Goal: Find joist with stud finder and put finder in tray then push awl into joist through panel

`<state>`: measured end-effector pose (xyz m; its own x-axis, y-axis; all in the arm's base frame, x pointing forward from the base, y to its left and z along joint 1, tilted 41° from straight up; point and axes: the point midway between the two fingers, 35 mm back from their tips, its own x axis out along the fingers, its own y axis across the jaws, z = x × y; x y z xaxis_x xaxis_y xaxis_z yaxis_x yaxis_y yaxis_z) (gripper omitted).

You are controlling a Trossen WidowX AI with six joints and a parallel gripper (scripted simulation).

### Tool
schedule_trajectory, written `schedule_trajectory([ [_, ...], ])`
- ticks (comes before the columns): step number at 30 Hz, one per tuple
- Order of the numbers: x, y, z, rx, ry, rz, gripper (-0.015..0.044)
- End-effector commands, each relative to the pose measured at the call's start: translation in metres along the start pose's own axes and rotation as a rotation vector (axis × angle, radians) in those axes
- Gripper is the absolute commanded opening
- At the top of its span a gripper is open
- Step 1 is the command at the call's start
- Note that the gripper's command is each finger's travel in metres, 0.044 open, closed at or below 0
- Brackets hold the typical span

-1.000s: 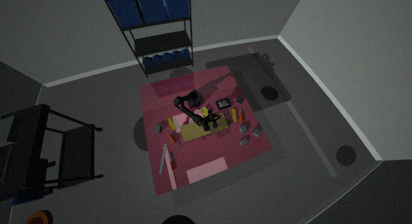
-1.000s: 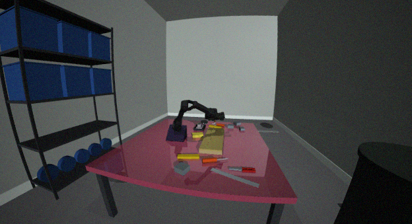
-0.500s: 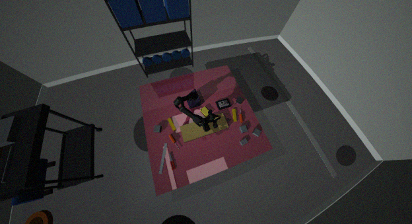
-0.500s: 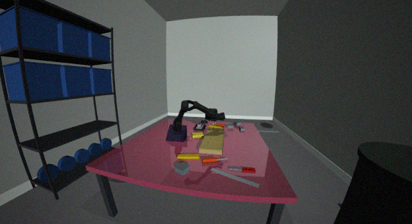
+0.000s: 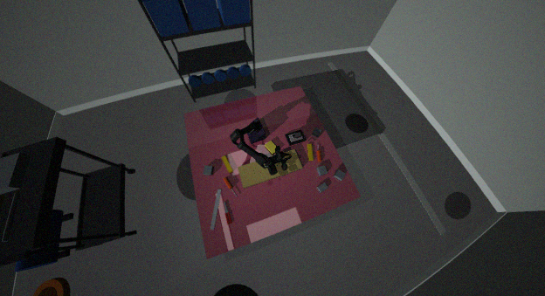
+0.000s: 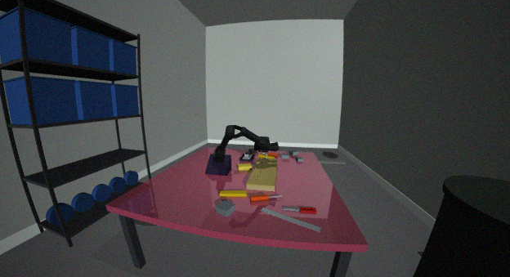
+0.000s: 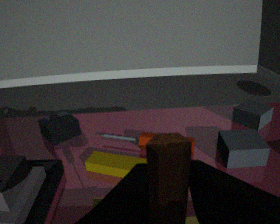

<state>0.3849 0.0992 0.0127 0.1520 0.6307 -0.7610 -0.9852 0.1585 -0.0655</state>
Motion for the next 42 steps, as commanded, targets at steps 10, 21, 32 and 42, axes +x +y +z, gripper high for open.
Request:
schedule_trajectory([
  [10,0.003,0.002,-0.017,-0.002,-0.007,0.004,0.0000],
  [21,0.006,0.002,-0.032,-0.002,-0.006,0.004,0.0000],
  [32,0.008,0.003,-0.049,-0.002,-0.005,0.004,0.0000],
  [42,0.008,0.003,-0.049,-0.002,-0.005,0.004,0.0000],
])
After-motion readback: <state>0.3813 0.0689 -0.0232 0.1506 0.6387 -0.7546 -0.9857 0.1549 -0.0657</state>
